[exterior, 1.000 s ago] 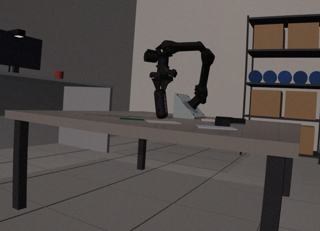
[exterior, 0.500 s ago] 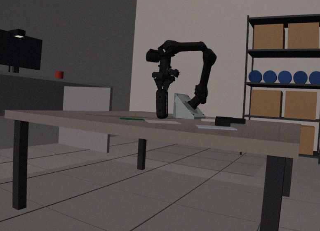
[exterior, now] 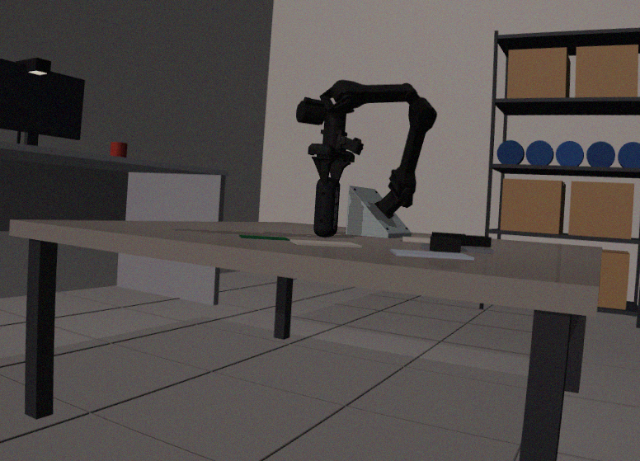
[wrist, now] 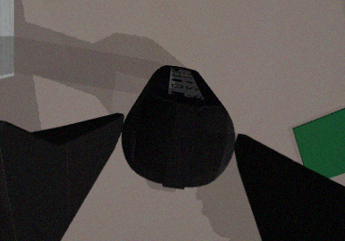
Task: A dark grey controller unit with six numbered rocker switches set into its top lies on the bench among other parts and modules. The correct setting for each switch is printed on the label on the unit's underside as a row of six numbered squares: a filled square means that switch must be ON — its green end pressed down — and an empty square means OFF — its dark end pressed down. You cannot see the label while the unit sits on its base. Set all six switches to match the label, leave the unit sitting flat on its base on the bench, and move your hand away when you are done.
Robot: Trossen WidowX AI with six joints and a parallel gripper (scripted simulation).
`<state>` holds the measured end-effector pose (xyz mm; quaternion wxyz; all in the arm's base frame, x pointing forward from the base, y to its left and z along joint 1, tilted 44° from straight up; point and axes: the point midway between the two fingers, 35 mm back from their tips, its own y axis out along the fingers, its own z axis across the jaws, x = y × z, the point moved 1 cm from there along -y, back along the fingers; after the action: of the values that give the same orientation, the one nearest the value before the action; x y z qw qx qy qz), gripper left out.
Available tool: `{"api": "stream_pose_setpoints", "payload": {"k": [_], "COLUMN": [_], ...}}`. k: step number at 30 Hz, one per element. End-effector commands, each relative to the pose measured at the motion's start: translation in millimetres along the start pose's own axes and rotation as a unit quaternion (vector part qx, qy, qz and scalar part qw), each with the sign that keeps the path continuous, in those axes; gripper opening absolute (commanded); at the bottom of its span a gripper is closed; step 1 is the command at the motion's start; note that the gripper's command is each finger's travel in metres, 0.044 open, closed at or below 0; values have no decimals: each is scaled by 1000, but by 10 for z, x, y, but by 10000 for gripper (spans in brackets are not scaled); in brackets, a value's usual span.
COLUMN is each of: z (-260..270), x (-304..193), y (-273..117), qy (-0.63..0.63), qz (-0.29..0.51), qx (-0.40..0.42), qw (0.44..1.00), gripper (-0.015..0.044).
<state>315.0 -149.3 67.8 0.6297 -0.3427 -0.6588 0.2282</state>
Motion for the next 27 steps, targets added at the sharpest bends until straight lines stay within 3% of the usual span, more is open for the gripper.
{"api": "stream_pose_setpoints", "payload": {"k": [1, 27], "z": [11, 9], "x": [54, 264], "y": [40, 69], "qy": [4, 4], "qz": [-7, -8], "qx": [3, 3], "qw": [1000, 1000], "gripper": [338, 338]}}
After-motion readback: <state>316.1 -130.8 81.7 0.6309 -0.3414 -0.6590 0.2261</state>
